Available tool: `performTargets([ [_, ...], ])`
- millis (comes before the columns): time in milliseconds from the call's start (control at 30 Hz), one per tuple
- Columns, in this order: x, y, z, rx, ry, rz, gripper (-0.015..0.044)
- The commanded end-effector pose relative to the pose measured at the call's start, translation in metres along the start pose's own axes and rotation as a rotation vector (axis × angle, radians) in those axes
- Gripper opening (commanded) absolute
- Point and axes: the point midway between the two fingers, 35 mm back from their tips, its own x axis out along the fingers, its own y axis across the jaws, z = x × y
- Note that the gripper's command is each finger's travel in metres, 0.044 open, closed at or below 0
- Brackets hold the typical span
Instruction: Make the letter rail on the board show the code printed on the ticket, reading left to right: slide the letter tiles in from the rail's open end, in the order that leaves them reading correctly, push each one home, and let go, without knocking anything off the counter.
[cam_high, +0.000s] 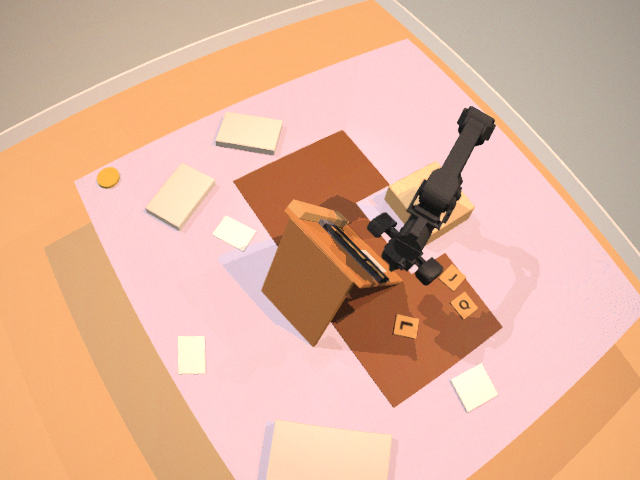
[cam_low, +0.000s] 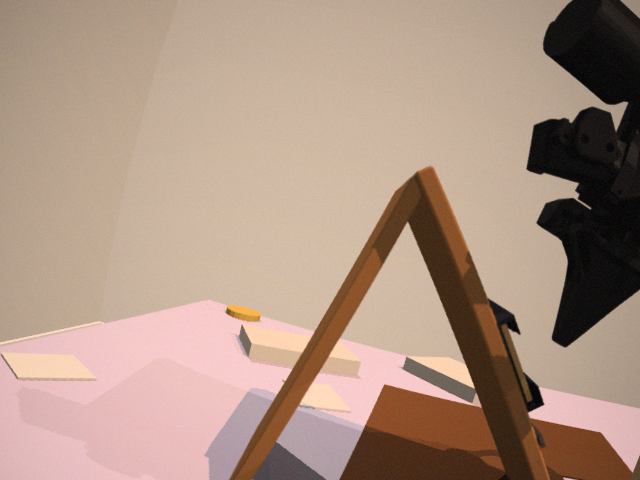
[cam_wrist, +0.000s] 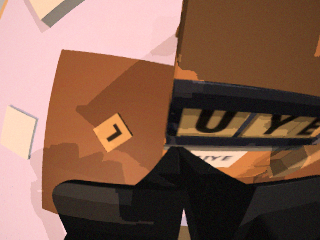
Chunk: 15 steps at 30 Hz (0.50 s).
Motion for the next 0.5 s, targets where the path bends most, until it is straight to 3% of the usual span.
performTargets([
  [0, -0.0012, 0.0018, -0.0001, 0.01, 0.043, 0.002, 0.0],
  [467, 0.0046, 0.0005, 0.0027, 0.01, 0.042, 0.002, 0.0],
])
